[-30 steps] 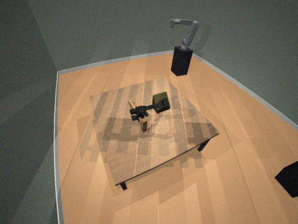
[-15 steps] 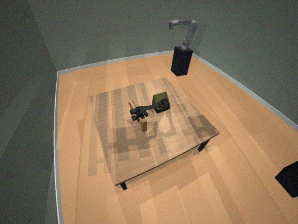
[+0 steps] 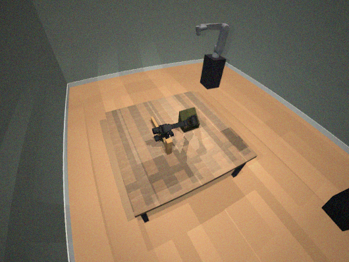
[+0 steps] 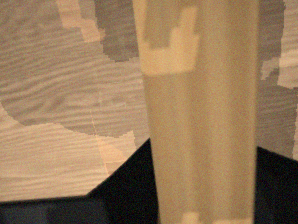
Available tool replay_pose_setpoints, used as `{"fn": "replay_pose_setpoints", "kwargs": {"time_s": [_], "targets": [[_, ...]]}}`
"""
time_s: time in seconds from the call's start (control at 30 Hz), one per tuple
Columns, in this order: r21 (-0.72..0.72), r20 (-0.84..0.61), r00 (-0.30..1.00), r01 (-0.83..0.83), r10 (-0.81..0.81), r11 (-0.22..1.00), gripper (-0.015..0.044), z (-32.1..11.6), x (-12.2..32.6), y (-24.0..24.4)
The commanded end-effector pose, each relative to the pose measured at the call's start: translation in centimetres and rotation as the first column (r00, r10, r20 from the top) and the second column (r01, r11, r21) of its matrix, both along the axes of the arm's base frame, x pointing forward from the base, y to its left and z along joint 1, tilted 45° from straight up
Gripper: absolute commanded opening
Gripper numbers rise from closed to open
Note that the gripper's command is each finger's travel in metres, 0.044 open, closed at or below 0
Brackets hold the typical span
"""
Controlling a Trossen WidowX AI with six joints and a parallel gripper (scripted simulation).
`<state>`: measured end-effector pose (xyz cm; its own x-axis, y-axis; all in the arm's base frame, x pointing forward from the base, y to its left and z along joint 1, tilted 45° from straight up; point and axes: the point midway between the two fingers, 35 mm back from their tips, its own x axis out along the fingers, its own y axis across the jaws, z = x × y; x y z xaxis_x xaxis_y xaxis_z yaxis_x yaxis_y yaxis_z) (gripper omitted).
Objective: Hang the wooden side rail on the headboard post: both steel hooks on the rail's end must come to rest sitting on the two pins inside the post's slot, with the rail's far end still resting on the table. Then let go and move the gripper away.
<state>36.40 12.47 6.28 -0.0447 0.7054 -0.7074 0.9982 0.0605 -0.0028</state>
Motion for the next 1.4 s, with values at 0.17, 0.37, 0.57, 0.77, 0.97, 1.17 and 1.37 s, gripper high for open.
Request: {"fn": "replay_pose_setpoints", "kwargs": {"time_s": [0.17,0.37,0.57,0.77,0.97,1.17,1.37], "targets": [[0.000,0.012,1.000,0.009,-0.009,1.000,0.0000,0.62,0.17,-0.19],[0.000,0.012,1.000,0.009,-0.009,1.000,0.0000,0.67,0.22,-0.14],[0.000,0.013,1.000,0.009,-0.009,1.000,0.0000,0.72,0.26,-0.09],[0.000,0.012,1.000,0.009,-0.009,1.000,0.0000,0.76,0.20,-0.05],[0.000,0.012,1.000,0.009,-0.009,1.000,0.0000,0.80,0.13,0.00],[0.000,0.012,1.000,0.009,-0.009,1.000,0.0000,0.83,0.12,0.06],[0.001,0.012,1.000,0.009,-0.009,1.000,0.0000,0.86,0.18,0.14]]}}
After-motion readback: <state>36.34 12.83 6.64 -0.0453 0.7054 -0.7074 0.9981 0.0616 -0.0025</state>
